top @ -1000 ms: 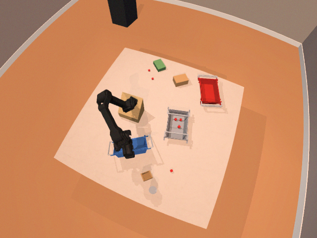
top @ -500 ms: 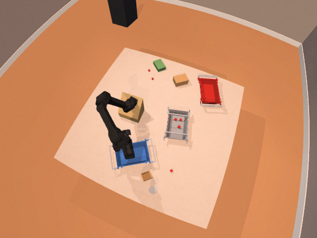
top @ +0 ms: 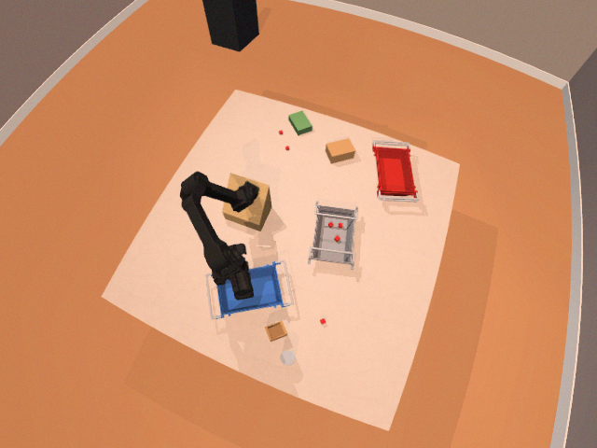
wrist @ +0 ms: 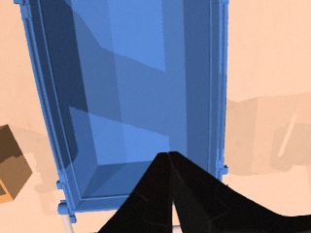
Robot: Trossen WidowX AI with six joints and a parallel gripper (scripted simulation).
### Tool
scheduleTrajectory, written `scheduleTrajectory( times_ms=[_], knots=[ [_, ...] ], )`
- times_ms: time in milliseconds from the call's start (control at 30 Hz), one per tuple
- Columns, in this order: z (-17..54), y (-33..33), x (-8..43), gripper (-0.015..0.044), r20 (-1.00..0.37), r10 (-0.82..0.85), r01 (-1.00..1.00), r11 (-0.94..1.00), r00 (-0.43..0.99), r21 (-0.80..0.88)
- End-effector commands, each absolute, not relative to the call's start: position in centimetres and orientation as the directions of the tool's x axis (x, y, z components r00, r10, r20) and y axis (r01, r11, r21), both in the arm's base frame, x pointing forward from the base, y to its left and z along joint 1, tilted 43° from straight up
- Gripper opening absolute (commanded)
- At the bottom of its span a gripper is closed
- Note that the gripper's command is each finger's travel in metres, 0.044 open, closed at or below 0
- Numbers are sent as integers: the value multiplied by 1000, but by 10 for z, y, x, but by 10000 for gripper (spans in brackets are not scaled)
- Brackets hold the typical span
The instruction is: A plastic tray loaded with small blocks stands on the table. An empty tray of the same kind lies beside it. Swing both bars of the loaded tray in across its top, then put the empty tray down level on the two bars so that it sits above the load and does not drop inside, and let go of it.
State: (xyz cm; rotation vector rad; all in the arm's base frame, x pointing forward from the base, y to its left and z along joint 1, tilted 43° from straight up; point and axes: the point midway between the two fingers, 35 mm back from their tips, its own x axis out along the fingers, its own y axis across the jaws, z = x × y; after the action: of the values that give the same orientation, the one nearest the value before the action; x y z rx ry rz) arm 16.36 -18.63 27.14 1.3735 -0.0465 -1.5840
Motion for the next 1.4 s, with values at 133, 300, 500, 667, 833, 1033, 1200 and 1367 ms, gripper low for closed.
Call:
scheduleTrajectory(
  times_ms=[133,300,500,667,833,1033,1200,1367],
  knots=[
    [271,-186,164,0,-725,-673,634,-500,144,590],
    [271,-186,164,0,-725,-673,634,-500,144,590],
    [271,-186,164,0,-725,-673,634,-500,144,590],
    [271,-186,164,0,-725,-673,634,-500,144,590],
    [271,-186,164,0,-725,-673,634,-500,144,590],
    [271,-186,164,53,-725,-673,634,-500,144,590],
    [272,-185,164,184,-725,-673,634,-500,144,590],
    [296,-162,161,315,-729,-670,633,-505,142,587]
  ],
)
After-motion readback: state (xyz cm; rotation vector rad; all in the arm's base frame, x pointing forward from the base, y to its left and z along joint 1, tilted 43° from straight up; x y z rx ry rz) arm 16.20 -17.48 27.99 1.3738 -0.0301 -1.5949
